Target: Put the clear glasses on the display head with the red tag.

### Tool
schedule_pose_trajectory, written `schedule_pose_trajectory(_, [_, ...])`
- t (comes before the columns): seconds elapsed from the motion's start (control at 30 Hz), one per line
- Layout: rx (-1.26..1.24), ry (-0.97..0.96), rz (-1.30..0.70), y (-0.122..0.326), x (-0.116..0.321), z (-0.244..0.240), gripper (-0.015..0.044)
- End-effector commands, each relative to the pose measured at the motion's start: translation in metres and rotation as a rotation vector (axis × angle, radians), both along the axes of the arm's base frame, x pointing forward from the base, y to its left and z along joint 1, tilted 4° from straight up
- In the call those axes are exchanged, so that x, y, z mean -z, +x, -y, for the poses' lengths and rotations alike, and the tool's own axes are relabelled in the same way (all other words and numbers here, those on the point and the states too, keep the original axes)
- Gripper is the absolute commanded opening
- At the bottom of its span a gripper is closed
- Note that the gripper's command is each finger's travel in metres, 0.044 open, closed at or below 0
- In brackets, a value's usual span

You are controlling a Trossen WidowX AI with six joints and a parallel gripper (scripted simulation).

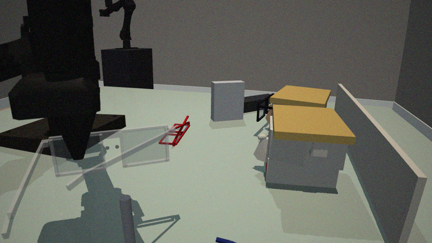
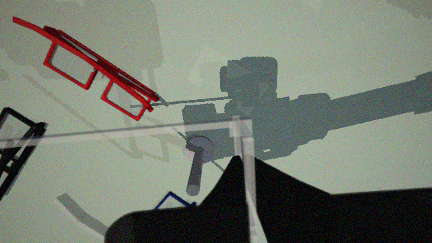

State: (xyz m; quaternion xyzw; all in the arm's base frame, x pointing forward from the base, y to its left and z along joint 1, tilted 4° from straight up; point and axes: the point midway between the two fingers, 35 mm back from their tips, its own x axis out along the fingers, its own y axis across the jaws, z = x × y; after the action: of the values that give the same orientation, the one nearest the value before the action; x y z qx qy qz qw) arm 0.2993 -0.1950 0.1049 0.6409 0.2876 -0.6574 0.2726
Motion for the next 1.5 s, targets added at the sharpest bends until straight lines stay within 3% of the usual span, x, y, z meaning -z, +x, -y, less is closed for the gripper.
schedule_pose_trajectory(0.0, [0.027, -0.004, -0.003, 0.0, 0.006, 0.003, 0.0])
schedule_pose_trajectory(0.4, [0.027, -0.004, -0.004, -0.002, 0.058, 0.002, 0.0])
schedule_pose_trajectory(1.47, [0.027, -0.004, -0.005, -0.019, 0.059, 0.001, 0.0])
